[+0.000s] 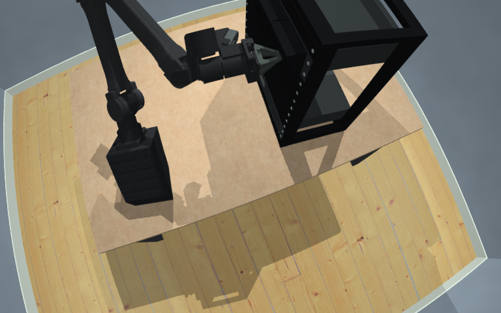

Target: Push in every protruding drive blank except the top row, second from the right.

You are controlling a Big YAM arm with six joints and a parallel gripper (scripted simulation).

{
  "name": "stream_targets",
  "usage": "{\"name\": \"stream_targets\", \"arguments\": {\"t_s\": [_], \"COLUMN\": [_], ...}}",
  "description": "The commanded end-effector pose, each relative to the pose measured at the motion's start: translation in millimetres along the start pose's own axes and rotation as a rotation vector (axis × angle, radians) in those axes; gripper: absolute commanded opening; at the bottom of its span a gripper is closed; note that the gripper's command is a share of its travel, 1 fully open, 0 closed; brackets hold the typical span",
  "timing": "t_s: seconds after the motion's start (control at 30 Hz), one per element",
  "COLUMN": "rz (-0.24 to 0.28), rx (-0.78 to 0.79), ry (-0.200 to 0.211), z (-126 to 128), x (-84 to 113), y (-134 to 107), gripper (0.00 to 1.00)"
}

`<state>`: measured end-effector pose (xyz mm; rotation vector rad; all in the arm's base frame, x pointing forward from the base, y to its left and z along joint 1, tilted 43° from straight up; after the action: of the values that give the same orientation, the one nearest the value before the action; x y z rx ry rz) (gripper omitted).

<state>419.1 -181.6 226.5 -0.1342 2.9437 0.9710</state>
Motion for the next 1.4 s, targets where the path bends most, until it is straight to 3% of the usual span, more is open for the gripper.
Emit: {"name": "stream_targets", "arguments": {"t_s": [0.0, 0.33, 0.57, 1.37], "rz": [-0.034, -0.034, -0.032, -0.036], "rx": [0.013, 0.014, 0.013, 0.012], "ry": [0.014, 0.014, 0.013, 0.016], "z": [-5, -5, 0, 0], "x": [-29.2, -29.3, -40.0, -40.1], "y": [5, 5, 7, 7], "gripper": [0.00, 0.00, 0.00, 0.00]}}
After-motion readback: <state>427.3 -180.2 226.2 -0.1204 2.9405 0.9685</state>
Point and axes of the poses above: the point where the finger pads meet when closed, its own x axis back along the fingers, its own z axis across the jaws, y = z × x, the point moved 6 cm from there along x, back along the fingers, and after that the axes turned 6 degrees about x, right-handed, at the moved point
